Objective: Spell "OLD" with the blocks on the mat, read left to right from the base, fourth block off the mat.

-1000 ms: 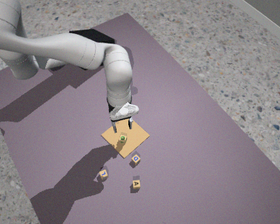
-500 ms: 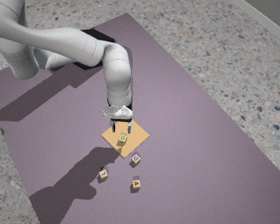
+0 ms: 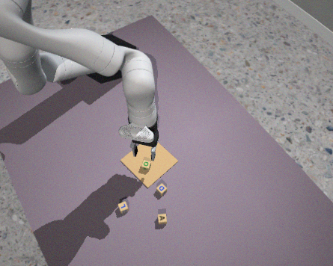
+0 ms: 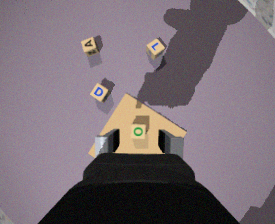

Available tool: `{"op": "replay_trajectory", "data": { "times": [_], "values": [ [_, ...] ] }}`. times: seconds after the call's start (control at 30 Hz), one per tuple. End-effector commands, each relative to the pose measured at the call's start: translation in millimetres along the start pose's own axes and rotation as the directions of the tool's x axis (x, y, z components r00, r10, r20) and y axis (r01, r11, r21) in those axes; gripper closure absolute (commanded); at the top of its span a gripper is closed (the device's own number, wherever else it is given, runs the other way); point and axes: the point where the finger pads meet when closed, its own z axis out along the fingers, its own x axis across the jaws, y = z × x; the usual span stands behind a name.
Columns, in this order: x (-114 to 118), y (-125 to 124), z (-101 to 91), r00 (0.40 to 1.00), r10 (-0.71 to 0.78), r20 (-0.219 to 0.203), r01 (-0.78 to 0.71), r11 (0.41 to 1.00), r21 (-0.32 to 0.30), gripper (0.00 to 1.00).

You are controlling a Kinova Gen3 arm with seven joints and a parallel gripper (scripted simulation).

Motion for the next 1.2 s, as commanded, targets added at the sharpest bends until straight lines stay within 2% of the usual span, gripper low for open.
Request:
{"op": "replay_trajectory", "data": {
  "times": [0.0, 1.17],
  "values": [
    [-0.8, 0.4, -1.2, 1.000, 0.003, 0.003, -0.003, 1.000, 0.003, 0.00],
    [-0.8, -0.2, -1.3, 1.000, 0.027, 0.006, -0.027, 1.000, 0.005, 0.00]
  ]
}}
